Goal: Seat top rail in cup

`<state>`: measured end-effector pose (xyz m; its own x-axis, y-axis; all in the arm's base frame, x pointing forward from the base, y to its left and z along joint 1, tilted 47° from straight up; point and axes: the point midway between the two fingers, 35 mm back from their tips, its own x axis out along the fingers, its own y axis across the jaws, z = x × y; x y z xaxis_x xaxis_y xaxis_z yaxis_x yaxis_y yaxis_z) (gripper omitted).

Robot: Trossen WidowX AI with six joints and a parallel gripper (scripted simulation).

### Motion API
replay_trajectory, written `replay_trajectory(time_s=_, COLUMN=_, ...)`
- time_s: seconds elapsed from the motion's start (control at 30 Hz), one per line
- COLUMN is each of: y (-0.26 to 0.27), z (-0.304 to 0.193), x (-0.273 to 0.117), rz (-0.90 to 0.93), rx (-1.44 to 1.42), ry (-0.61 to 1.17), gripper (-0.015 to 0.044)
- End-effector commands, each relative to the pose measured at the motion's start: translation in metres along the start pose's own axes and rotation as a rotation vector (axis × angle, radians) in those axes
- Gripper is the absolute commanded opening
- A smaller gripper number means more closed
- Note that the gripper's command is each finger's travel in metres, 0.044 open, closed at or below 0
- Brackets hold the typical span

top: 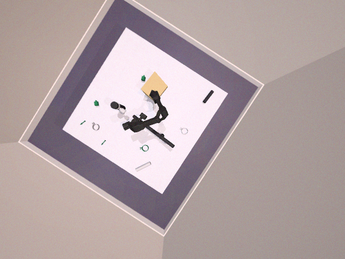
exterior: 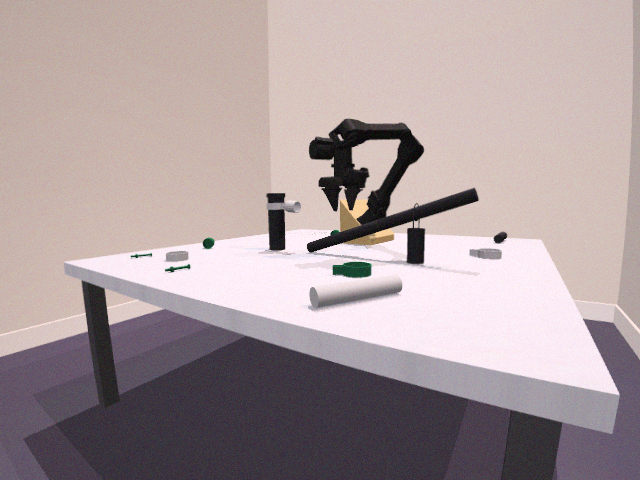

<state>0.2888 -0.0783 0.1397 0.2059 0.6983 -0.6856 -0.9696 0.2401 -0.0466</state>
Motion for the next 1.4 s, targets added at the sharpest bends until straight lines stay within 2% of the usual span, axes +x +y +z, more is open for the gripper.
replay_trajectory(time_s=0.0, y=-0.001, z=0.000, x=0.007, rz=0.004, rx=-0.020, ry=0.006, gripper=0.0440)
replay_trajectory(time_s=0.17, y=-0.001, z=0.000, x=0.036, rz=0.003, rx=-0.021, ry=0.005, gripper=0.0440)
replay_trajectory(time_s=1.37, y=-0.002, z=0.000, x=0.085, rz=0.002, rx=-0.021, ry=0.006, gripper=0.0440)
